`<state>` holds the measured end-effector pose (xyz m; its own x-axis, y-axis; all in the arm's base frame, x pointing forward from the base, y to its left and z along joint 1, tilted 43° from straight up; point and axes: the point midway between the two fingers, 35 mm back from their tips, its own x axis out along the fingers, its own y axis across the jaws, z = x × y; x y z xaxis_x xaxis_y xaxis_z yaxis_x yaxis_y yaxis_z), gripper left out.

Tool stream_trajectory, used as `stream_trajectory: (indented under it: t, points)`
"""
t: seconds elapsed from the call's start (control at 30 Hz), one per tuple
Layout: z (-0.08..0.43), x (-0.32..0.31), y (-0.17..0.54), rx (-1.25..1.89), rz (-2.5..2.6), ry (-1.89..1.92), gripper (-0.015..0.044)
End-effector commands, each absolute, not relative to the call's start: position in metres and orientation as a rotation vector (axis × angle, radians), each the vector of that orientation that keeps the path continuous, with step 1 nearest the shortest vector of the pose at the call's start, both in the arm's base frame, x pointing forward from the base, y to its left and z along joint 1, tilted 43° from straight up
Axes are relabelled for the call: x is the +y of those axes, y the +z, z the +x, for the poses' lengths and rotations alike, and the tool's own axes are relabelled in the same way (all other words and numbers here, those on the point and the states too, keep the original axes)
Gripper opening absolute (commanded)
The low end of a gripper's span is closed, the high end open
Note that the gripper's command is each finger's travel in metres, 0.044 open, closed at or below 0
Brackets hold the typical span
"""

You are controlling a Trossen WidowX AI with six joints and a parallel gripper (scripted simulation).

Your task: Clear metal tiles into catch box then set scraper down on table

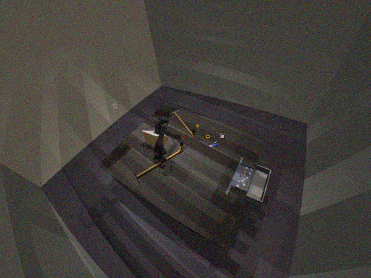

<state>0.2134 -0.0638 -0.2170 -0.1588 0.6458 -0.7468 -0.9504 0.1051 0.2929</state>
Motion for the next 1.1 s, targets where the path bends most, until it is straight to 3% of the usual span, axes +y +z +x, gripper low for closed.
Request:
stream_trajectory:
  t: [0.0,1.07]
  points:
    - [0.218,-0.065,-0.218,0.936,-0.427,1.471,0.0000]
    - [0.249,-0.068,-0.227,0.935,-0.428,1.470,0.0000]
